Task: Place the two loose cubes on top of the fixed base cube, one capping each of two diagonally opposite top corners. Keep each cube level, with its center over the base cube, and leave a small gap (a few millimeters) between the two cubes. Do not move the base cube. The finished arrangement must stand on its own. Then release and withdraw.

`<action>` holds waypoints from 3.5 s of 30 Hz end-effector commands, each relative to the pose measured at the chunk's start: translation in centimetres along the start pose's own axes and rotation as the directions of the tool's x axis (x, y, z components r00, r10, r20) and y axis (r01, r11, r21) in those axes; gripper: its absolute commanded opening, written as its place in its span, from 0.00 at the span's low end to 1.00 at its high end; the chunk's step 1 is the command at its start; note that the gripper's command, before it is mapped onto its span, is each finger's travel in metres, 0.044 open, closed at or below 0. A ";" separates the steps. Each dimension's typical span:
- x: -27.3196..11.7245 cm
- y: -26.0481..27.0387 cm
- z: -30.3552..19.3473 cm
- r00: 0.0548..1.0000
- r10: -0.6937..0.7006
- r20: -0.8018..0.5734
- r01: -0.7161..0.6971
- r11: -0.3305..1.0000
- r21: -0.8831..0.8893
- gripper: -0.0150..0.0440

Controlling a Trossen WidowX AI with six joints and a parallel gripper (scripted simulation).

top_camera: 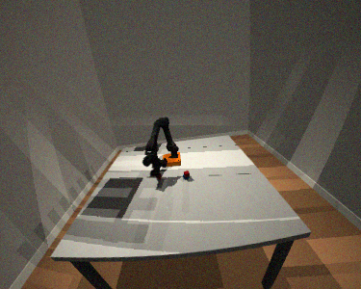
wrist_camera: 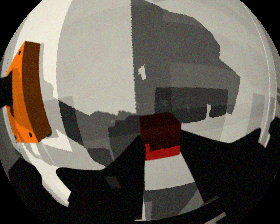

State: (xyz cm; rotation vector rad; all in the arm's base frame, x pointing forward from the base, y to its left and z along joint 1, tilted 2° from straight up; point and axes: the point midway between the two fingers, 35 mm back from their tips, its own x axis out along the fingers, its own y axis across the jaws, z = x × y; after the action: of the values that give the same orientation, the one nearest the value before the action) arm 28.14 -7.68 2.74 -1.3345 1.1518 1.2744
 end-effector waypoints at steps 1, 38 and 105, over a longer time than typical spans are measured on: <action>-1.3 -0.4 -0.2 1.000 -0.012 -0.008 0.012 1.000 -0.005 0.43; -10.1 -0.6 1.4 1.000 -0.019 -0.006 0.019 0.997 0.077 0.43; -9.0 0.0 21.1 1.000 -0.018 0.011 -0.003 0.400 0.917 0.43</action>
State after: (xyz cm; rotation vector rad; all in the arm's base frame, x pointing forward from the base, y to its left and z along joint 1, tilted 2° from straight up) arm 25.31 13.52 11.42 -0.4487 1.4887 0.4159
